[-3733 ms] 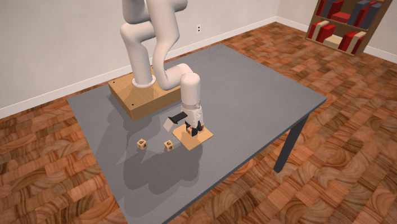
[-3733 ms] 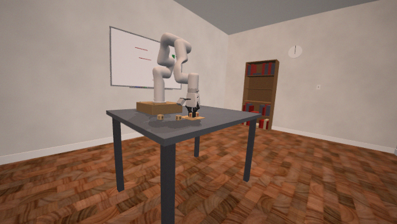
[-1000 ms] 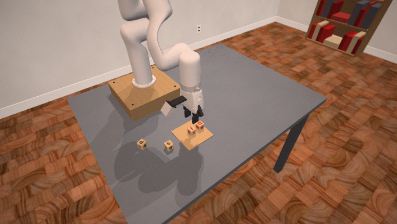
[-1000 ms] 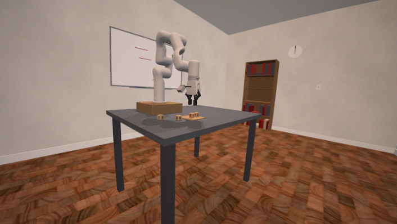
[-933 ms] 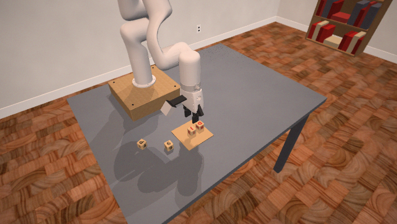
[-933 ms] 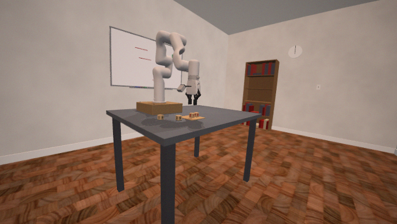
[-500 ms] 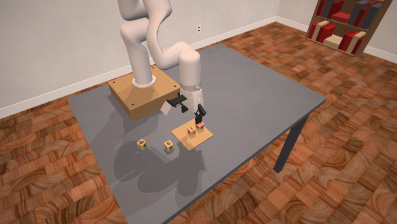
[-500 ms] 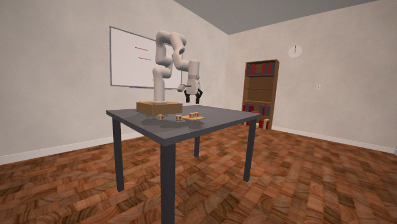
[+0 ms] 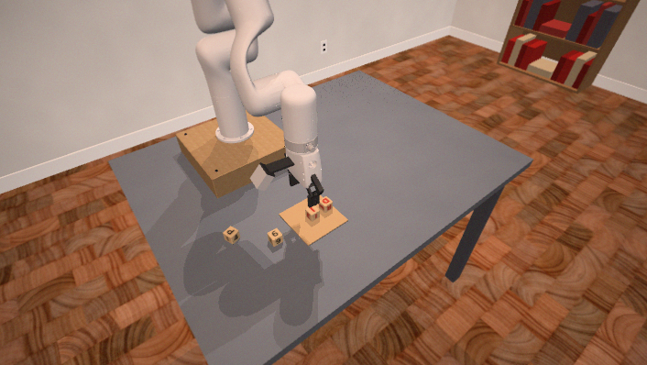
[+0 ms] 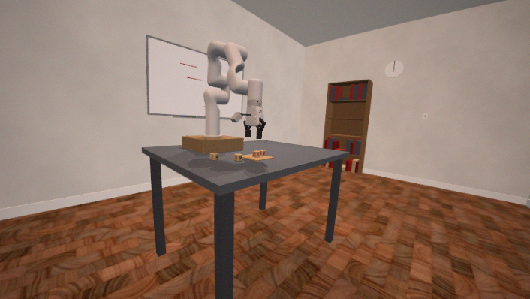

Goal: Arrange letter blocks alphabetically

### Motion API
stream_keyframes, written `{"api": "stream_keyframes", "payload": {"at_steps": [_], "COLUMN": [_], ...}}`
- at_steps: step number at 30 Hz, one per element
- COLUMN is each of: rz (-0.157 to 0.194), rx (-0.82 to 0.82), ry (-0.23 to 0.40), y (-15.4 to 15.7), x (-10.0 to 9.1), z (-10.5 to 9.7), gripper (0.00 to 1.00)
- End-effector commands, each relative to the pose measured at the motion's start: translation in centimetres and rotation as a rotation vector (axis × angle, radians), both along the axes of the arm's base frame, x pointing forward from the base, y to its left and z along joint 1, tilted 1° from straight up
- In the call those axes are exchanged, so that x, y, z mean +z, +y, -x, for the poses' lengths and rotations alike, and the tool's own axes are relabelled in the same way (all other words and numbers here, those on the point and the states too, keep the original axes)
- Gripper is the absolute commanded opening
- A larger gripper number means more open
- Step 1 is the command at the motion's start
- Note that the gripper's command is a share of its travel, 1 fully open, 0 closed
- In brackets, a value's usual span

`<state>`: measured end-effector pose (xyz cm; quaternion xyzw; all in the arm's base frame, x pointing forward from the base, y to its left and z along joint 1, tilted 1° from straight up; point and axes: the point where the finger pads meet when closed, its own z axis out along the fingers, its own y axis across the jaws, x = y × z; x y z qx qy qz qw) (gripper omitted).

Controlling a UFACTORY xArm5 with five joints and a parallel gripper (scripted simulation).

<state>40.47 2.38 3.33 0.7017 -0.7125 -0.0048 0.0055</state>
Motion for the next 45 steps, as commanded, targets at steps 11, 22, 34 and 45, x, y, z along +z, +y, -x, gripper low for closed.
{"api": "stream_keyframes", "payload": {"at_steps": [11,22,34,45], "rz": [0.003,0.006,0.008,0.008], "rx": [-0.462,-0.8,-1.123,-1.144], "ry": [-0.007,-0.008,-0.009,-0.009], "y": [-8.4,-14.1,-19.2,-19.5], "x": [-0.1,-0.2,-0.3,-0.3], "z": [1.0,3.0,5.6,5.8], "gripper": [1.0,1.0,1.0,0.69]}}
